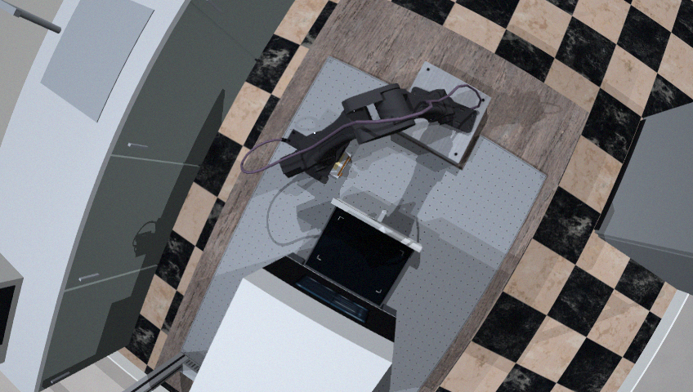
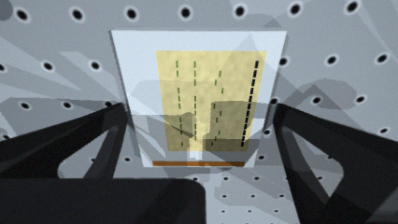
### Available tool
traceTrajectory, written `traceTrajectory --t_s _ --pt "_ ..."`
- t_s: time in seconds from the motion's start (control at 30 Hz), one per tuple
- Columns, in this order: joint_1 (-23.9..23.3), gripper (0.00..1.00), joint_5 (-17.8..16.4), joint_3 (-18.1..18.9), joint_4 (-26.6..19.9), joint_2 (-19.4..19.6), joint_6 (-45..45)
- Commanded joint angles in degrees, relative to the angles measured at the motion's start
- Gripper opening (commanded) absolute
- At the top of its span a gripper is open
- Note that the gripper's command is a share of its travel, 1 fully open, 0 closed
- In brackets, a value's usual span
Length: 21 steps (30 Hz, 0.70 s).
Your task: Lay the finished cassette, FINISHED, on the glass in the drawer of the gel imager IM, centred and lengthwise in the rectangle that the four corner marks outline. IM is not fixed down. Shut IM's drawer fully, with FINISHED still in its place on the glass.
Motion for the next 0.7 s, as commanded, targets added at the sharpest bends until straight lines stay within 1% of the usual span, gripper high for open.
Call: traceTrajectory --t_s 0.0,0.53,0.57,0.6,0.63,0.67 --pt "0.00 1.00 0.19 0.98 -0.08 -0.36 0.12" --pt "0.03 1.00 0.19 1.15 -0.19 -0.31 0.15" --pt "0.61 1.00 0.58 2.28 -0.86 0.67 0.57" --pt "0.03 1.00 0.19 1.18 -0.21 -0.30 0.15" --pt "0.03 0.00 0.19 1.18 -0.21 -0.30 0.15" --pt "0.03 0.00 0.19 1.18 -0.21 -0.30 0.15"
